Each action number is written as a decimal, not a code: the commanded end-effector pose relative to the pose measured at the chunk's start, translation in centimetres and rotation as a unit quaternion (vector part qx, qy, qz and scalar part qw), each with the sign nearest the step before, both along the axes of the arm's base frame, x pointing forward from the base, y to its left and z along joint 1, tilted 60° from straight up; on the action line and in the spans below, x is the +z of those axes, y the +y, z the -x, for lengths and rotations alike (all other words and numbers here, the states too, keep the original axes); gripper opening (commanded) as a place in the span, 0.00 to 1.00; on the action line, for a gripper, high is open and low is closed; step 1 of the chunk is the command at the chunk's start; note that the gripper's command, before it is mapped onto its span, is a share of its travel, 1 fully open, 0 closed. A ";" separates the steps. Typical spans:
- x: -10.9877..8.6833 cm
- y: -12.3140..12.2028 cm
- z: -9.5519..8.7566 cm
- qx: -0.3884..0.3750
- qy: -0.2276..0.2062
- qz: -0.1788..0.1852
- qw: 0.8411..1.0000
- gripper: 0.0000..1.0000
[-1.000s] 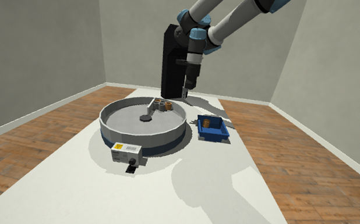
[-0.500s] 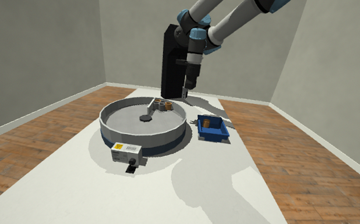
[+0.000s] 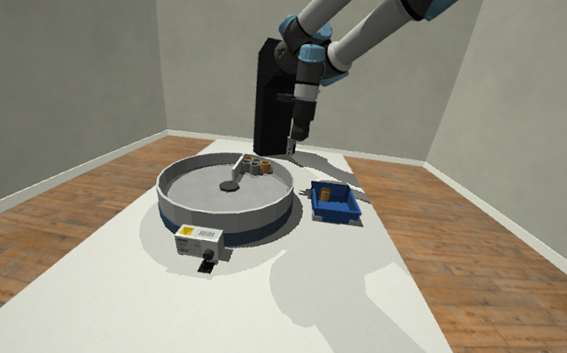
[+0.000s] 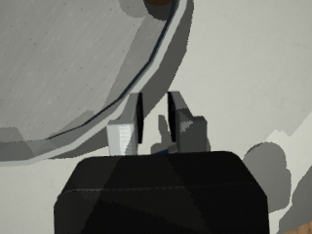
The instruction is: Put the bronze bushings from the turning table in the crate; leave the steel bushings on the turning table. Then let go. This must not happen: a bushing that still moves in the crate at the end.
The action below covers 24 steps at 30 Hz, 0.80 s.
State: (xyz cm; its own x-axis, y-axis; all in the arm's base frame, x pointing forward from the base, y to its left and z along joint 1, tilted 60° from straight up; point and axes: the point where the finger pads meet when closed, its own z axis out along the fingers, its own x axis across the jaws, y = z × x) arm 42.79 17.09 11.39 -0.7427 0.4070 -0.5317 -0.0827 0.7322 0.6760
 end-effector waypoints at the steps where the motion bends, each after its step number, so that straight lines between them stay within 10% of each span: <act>1: 3.7 -3.0 1.6 0.000 0.000 0.000 1.000 0.45; 10: 3.7 -3.0 1.6 0.000 0.000 0.000 1.000 0.45; 11: 0.7 -0.6 0.3 0.000 0.000 0.000 1.000 0.45; 15: 3.7 -3.0 1.6 0.000 0.000 0.000 1.000 0.45; 24: 3.7 -3.0 1.6 0.000 0.000 0.000 1.000 0.45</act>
